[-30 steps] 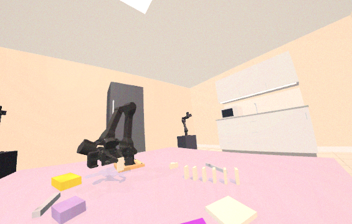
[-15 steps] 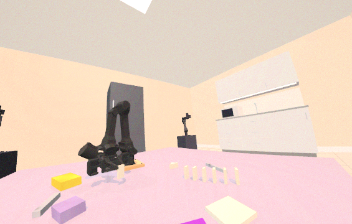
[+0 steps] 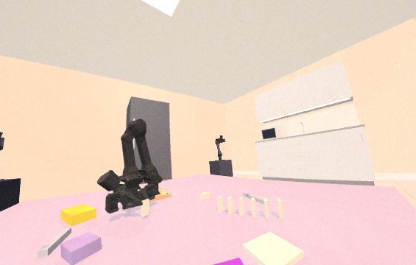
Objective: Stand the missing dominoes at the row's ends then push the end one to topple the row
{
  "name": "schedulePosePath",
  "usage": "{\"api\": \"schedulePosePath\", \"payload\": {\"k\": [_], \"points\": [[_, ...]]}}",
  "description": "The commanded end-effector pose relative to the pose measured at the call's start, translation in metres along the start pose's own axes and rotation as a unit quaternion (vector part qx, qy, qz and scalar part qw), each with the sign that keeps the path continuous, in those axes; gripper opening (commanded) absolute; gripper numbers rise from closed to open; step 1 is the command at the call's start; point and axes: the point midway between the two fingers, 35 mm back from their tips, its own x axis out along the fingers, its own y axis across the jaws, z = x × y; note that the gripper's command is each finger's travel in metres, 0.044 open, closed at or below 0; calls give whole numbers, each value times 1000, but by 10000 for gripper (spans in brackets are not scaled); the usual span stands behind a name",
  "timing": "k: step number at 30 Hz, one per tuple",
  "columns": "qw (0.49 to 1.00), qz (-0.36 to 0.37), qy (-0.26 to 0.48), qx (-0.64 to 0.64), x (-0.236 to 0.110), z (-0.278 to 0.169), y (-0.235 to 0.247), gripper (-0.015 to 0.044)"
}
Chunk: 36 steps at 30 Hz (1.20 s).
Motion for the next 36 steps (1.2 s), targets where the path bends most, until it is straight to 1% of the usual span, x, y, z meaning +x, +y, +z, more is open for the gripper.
{"api": "schedulePosePath", "payload": {"k": [1,16,28,36], "points": [[1000,-1,1,7,1,-4,5,107],[1000,-2,-3,8,3,-8,20,107],[1000,-2,-3,8,3,-7,20,107],[1000,-2,-3,8,3,-7,20,317]]}}
